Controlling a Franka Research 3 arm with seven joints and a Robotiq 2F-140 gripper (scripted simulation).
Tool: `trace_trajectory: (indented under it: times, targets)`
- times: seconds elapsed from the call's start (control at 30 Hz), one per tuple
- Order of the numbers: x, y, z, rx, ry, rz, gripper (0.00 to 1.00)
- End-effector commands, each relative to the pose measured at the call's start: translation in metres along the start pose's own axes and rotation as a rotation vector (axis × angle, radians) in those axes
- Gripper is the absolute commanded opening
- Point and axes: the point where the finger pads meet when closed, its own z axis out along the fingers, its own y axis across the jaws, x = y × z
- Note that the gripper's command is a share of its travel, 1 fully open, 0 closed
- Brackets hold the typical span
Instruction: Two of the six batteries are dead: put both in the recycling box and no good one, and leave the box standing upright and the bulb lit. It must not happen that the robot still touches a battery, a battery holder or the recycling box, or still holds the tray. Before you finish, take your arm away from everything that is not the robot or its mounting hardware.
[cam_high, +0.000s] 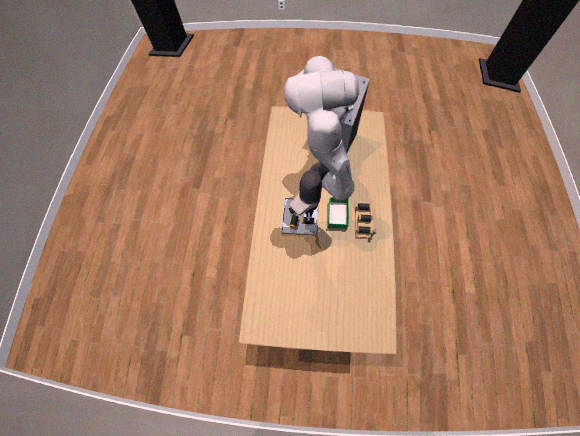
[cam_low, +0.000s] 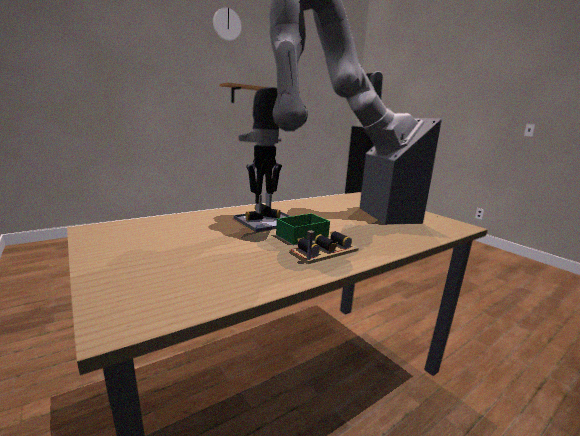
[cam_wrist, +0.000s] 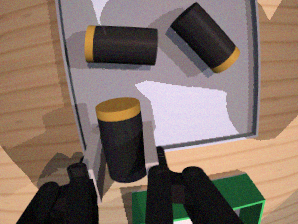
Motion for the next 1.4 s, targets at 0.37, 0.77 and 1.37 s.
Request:
trace_trajectory:
  times: [0.37,0.77,1.37]
  targets:
    - [0.001,-0.001,0.015,0.002,0.002,-0.001,0.16]
    - [0.001,-0.001,0.038,0.002,0.002,-0.001,0.16]
    - [0.001,-0.001,0.045,0.002,0.002,-0.001,0.16]
